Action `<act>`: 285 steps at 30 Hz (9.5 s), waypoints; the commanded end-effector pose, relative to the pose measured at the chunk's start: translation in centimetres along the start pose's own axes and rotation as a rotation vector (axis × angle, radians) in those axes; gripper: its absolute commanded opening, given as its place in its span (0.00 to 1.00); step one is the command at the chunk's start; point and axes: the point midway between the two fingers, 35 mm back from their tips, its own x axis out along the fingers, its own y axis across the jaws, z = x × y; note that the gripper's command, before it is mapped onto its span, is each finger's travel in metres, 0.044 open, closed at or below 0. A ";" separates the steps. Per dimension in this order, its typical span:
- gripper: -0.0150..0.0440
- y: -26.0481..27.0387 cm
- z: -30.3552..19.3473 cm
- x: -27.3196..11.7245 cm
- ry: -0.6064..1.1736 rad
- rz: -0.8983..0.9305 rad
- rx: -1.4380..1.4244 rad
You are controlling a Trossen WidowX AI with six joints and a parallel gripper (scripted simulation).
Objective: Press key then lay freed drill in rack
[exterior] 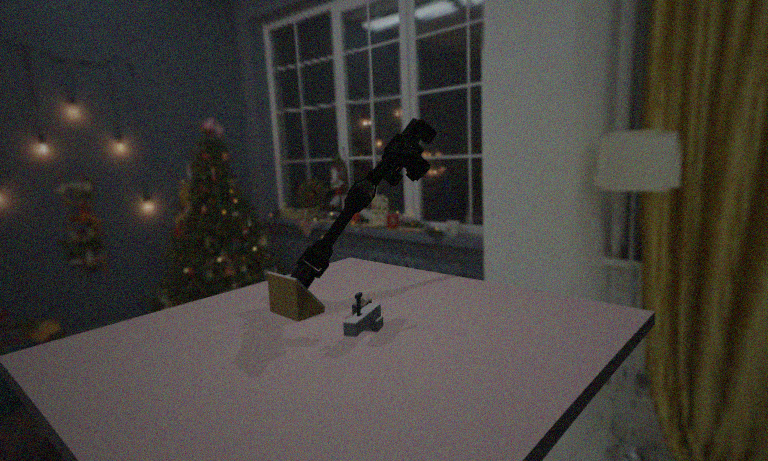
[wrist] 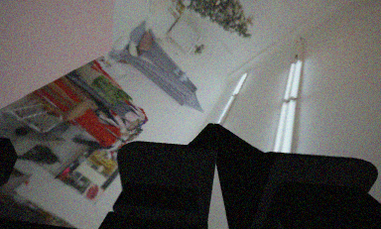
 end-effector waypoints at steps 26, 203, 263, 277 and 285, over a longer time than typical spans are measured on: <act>0.25 34.1 9.1 0.9 -0.182 1.608 0.961; 1.00 37.8 21.9 -11.6 -1.212 0.963 -0.272; 0.25 38.7 24.3 -13.6 -1.215 0.963 -0.270; 0.39 38.5 24.8 -14.6 -1.218 0.968 -0.270; 0.74 38.5 24.8 -14.6 -1.217 0.968 -0.270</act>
